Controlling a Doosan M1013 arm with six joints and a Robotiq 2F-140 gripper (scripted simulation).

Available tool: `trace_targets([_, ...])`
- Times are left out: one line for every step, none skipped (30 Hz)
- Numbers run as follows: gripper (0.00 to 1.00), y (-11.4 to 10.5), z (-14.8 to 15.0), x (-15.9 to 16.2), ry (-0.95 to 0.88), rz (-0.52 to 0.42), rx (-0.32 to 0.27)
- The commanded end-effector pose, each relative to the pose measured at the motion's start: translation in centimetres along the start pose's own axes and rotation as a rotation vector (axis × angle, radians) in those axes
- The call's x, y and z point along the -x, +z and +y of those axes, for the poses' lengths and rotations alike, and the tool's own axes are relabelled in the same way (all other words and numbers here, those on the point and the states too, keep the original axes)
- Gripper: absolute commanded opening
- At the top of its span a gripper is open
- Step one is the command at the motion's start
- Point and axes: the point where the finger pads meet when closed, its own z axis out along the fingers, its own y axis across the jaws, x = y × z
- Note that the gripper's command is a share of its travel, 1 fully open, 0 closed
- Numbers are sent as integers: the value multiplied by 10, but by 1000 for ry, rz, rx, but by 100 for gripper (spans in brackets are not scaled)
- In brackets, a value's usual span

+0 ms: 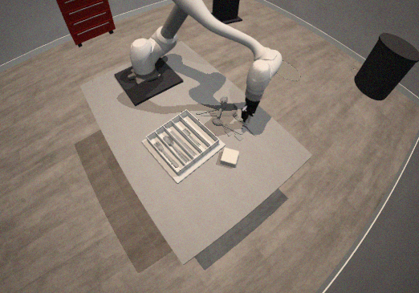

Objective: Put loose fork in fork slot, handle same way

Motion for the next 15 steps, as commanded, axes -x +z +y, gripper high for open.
trace_targets([18, 3, 0, 0, 0, 0, 0])
trace_targets([18, 5, 0, 0, 0, 0, 0])
trace_targets([18, 6, 0, 0, 0, 0, 0])
trace_targets([18, 7, 0, 0, 0, 0, 0])
trace_targets([18, 8, 0, 0, 0, 0, 0])
trace_targets([18, 10, 0, 0, 0, 0, 0])
trace_targets([18, 11, 0, 0, 0, 0, 0])
trace_targets([18, 12, 0, 0, 0, 0, 0])
trace_targets([18, 12, 0, 0, 0, 0, 0])
trace_targets([18, 12, 0, 0, 0, 0, 0])
trace_targets([18, 13, 0, 0, 0, 0, 0])
trace_targets([18, 14, 0, 0, 0, 0, 0])
trace_targets([18, 15, 0, 0, 0, 0, 0])
trace_targets([18, 16, 0, 0, 0, 0, 0])
trace_targets([18, 16, 0, 0, 0, 0, 0])
